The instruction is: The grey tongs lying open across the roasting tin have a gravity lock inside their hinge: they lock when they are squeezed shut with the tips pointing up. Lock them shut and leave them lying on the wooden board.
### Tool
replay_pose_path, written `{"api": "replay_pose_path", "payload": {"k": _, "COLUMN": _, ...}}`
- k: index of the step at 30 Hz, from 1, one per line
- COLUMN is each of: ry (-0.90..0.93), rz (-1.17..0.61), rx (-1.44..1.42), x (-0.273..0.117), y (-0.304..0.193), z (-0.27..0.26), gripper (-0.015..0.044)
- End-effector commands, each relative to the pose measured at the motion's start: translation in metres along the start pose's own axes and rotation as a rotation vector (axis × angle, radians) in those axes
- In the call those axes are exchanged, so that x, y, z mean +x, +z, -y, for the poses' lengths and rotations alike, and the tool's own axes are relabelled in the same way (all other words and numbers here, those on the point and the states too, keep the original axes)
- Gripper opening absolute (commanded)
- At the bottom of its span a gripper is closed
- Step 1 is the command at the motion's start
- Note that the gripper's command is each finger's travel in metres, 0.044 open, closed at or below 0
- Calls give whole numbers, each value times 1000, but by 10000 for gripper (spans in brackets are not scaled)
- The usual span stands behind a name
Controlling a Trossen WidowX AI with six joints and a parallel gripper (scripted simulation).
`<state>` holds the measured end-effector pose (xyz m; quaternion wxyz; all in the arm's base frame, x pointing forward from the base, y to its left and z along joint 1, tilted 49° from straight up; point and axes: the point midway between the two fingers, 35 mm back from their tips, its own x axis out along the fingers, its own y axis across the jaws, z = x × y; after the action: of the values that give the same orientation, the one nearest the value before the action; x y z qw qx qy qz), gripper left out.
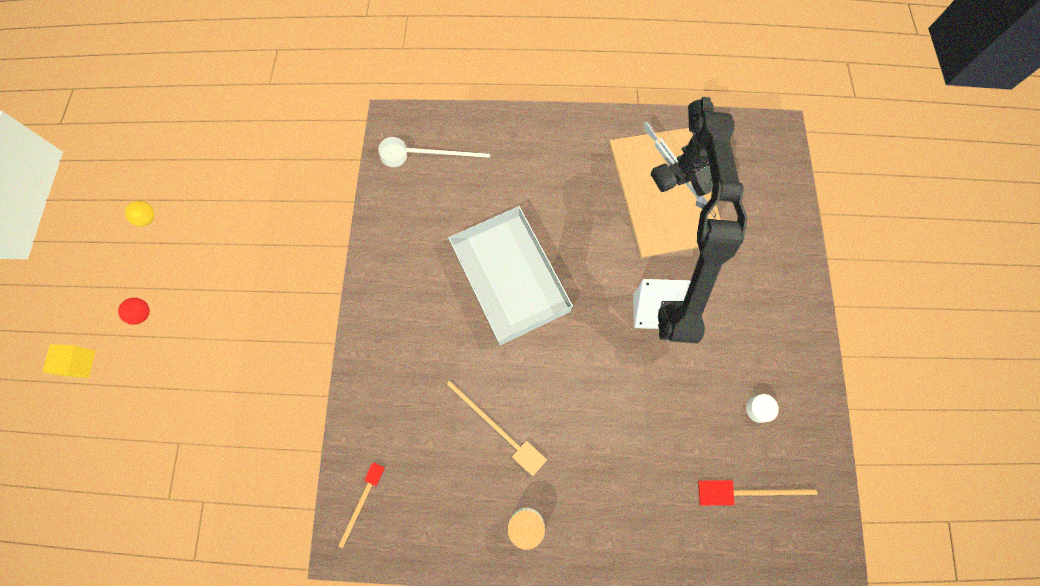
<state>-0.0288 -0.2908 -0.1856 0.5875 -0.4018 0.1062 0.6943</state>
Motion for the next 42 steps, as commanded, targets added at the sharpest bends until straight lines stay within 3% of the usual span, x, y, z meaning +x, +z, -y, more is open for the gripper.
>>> {"api": "replay_pose_path", "payload": {"k": 1, "ry": 2, "rz": 4, "rx": -1, "x": 8, "y": 1, "z": 0, "gripper": -150}}
{"api": "replay_pose_path", "payload": {"k": 37, "ry": 2, "rz": 4, "rx": 0, "x": 58, "y": 6, "z": 3, "gripper": -150}}
{"api": "replay_pose_path", "payload": {"k": 42, "ry": -1, "rz": 3, "rx": 3, "x": 56, "y": 6, "z": 3, "gripper": -19}}
